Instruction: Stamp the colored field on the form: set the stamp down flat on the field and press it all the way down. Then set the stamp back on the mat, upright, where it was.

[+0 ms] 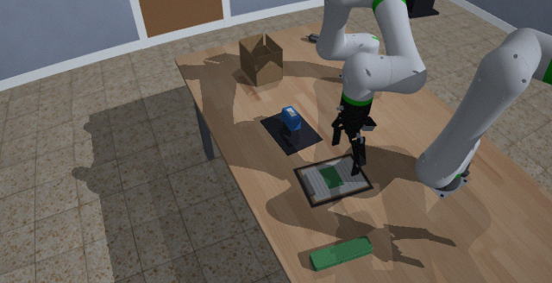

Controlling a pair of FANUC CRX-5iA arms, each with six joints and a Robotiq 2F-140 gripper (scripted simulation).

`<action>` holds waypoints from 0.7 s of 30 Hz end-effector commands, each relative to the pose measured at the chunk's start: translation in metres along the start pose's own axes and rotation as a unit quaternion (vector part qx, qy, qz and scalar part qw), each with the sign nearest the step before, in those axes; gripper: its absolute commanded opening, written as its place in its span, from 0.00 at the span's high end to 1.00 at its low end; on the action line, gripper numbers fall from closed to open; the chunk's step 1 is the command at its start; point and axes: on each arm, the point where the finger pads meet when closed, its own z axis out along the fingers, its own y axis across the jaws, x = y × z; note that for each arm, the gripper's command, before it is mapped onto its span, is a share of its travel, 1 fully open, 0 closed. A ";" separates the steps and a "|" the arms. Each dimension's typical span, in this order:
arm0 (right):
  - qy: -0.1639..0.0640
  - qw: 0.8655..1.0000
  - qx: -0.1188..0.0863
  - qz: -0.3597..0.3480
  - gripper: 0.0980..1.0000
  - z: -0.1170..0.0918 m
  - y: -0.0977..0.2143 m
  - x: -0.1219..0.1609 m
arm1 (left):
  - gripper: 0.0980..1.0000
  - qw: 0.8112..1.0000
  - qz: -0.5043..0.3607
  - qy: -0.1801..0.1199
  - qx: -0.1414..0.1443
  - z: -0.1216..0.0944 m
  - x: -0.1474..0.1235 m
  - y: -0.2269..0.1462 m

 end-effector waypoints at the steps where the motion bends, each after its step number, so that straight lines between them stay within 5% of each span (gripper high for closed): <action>1: -0.001 1.000 -0.001 0.000 0.00 -0.001 0.000 0.000 | 0.00 1.000 0.000 0.001 0.000 -0.001 0.000 0.000; 21: -0.001 1.000 -0.001 -0.003 0.00 -0.001 0.000 0.000 | 0.00 1.000 0.000 0.001 0.000 -0.001 0.000 0.000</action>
